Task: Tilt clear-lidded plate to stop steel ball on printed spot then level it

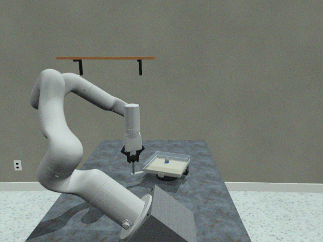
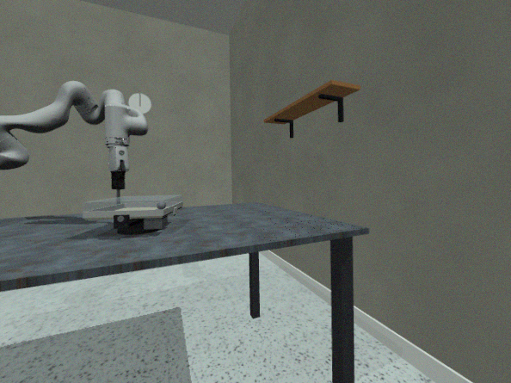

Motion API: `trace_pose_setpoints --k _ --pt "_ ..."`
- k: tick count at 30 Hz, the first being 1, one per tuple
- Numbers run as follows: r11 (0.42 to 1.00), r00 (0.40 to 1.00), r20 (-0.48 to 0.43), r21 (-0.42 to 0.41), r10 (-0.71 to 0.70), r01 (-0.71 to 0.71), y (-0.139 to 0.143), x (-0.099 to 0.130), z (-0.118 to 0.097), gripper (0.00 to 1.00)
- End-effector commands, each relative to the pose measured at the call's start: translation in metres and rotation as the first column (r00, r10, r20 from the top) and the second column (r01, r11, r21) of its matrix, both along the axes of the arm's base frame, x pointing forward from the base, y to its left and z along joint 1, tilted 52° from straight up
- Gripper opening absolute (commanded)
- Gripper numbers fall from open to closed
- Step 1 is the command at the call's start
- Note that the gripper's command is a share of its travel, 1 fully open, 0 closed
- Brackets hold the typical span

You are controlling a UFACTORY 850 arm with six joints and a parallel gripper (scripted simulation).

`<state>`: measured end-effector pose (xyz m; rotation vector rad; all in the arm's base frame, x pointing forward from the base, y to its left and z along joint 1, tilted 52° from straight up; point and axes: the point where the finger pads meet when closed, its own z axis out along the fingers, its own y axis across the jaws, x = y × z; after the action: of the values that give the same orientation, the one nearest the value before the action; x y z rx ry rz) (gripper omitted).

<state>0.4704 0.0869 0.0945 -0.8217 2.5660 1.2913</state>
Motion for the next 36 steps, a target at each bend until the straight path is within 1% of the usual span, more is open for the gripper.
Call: trace_pose_setpoints --k 1,36 --pt "1.000 1.000 0.002 -0.001 -0.001 0.001 -0.0005 0.0009 0.0002 0.00" --pt "1.000 1.000 0.002 -0.001 -0.001 0.001 0.0006 -0.0012 -0.0011 0.00"
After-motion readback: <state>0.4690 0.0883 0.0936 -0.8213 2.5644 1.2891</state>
